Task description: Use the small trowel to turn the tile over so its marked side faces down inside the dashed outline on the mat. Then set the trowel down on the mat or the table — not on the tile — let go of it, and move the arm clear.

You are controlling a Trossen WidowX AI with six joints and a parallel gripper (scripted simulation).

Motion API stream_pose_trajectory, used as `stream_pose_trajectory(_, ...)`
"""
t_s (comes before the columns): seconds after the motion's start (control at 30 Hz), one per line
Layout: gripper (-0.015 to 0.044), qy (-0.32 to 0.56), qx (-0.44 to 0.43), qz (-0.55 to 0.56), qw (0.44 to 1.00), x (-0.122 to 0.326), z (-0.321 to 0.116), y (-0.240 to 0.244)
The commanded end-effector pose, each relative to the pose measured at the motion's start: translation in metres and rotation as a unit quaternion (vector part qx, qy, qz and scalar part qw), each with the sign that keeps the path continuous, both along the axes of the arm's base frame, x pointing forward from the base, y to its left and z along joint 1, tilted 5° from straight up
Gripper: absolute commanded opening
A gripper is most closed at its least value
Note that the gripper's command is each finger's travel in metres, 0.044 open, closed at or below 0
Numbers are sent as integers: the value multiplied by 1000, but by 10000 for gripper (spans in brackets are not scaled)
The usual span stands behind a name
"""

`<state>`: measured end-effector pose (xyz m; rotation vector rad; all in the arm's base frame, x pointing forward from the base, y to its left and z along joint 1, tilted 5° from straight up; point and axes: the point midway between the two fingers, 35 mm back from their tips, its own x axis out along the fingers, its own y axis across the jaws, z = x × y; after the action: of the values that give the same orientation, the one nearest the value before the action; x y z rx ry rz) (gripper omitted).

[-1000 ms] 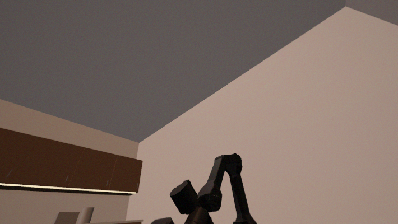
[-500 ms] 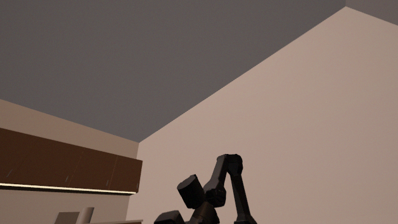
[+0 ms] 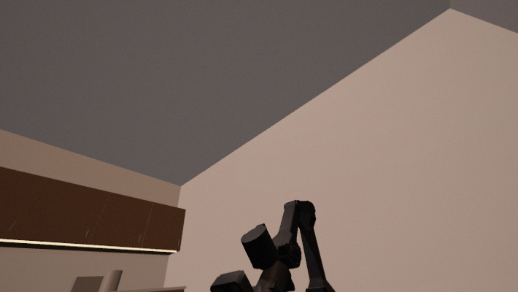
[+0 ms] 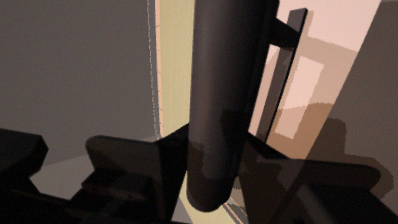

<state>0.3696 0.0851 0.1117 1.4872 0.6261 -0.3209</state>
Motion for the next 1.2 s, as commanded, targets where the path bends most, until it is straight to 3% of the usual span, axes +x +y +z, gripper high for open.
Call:
stream_pose_trajectory(0.0, 0, -4, 1, -3, 1000, 0, 1, 3)
stream_pose_trajectory(0.47, 0, -5, -2, -3, 1000, 8, 29, -57)
stream_pose_trajectory(1.17, 0, -5, -2, -3, 1000, 8, 29, -58)
